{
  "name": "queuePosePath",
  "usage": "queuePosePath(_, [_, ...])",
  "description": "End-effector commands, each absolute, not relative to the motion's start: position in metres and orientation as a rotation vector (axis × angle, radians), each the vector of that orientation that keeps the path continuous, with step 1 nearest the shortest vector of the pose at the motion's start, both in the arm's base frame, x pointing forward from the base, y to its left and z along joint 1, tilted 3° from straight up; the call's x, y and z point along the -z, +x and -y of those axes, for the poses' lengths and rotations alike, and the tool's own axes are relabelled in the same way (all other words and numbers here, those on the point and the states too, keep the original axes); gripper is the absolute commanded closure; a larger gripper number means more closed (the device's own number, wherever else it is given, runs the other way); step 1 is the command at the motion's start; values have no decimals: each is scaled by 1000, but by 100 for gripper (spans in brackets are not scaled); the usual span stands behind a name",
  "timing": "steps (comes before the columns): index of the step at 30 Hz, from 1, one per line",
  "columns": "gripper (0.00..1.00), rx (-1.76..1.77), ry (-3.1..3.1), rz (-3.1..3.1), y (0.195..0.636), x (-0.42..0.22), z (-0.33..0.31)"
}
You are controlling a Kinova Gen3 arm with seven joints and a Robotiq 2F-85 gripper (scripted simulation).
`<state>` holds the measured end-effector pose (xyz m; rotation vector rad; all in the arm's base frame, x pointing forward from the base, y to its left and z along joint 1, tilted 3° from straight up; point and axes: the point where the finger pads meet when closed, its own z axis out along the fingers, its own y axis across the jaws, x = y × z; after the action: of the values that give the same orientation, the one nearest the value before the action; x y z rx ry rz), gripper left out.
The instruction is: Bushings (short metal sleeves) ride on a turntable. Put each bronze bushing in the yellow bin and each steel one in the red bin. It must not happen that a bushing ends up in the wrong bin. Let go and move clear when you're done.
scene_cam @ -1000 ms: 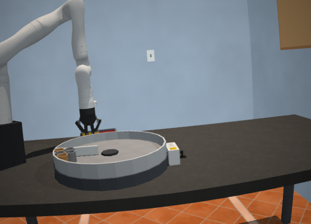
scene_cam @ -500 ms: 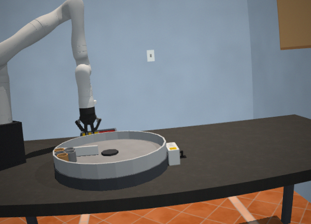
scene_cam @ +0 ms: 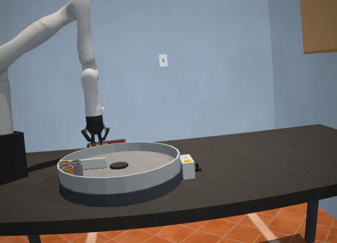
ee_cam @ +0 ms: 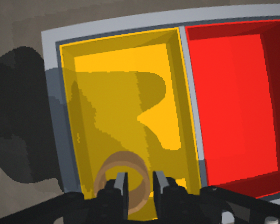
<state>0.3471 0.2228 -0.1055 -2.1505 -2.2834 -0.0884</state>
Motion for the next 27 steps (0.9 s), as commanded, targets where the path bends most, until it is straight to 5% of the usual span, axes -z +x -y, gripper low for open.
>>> queuePosePath(1, [81,94,-2150,2285,348,103,-224])
queuePosePath(27, [81,94,-2150,2285,348,96,-223])
